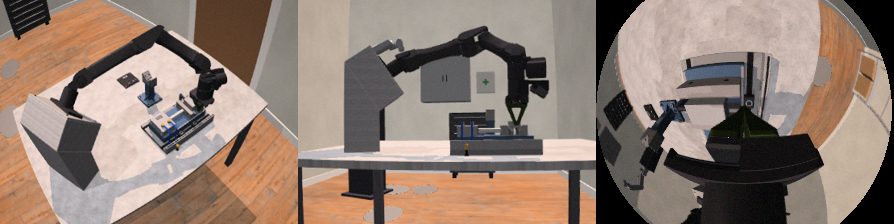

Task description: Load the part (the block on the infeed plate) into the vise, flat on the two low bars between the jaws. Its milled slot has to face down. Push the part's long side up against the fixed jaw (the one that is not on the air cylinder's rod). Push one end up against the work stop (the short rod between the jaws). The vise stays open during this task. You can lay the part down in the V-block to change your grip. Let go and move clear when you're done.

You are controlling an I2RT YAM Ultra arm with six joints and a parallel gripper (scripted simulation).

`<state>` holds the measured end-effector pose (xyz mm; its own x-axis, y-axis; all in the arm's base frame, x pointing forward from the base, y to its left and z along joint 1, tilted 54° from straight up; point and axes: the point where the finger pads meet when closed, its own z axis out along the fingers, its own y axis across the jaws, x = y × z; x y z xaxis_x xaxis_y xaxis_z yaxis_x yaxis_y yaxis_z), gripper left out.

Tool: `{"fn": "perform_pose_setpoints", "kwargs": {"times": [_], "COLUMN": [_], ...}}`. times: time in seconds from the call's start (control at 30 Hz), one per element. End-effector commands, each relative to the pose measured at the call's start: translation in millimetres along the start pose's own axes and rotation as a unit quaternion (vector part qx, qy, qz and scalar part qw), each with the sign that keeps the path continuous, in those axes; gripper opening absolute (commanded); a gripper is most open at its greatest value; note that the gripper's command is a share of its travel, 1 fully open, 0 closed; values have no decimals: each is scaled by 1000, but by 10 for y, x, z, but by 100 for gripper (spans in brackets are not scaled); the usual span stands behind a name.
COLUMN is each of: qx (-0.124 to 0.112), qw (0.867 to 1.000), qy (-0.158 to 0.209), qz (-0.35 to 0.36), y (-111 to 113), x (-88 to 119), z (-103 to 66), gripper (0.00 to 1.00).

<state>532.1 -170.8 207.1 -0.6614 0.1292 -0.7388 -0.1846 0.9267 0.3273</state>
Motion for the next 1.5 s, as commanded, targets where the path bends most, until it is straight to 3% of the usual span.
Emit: {"fn": "perform_pose_setpoints", "kwargs": {"times": [0.0,0.2,0.97,1.47], "qx": [15,15,16,16], "qw": [1000,1000,1000,1000], "qy": [-25,-25,-24,-24], "qz": [-9,-9,-10,-10], "y": [-64,-62,-45,-42], "x": [-175,-172,-147,-143], "z": [-302,-359,-821,-886], "gripper": [0,0,0,0]}}
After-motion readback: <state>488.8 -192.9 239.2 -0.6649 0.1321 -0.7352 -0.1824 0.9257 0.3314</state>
